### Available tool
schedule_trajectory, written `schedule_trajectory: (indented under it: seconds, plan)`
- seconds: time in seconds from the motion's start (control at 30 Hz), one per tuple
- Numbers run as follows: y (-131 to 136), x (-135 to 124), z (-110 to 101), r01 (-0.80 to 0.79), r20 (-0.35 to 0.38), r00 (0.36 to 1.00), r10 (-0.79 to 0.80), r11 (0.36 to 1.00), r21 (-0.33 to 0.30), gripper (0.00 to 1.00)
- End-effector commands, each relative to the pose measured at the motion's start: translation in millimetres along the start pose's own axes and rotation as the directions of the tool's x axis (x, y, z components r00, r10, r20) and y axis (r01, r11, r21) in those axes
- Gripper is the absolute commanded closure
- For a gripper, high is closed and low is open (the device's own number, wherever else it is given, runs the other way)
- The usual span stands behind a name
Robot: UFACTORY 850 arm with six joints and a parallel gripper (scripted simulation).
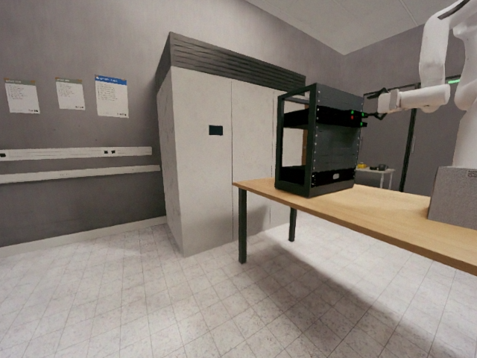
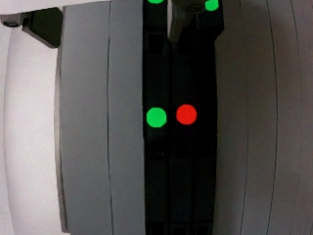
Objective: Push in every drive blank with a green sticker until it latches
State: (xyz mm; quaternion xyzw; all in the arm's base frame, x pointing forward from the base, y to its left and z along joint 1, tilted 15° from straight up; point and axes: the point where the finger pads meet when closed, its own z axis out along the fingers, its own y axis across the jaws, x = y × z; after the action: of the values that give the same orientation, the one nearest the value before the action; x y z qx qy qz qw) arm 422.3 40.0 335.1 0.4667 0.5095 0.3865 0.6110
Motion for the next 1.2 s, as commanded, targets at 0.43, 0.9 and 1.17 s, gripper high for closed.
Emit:
schedule_trajectory:
  seconds: [0.43,0.9,1.17]
  plan:
    - [-1,-4,0,-0.001,0.0,1.0,0.001,1.0,-0.001,0.0]
    - [-26,-55,0,-0.001,0.0,1.0,0.001,1.0,-0.001,0.0]
    - [-40,-86,0,-0.001,0.0,1.0,0.001,1.0,-0.001,0.0]
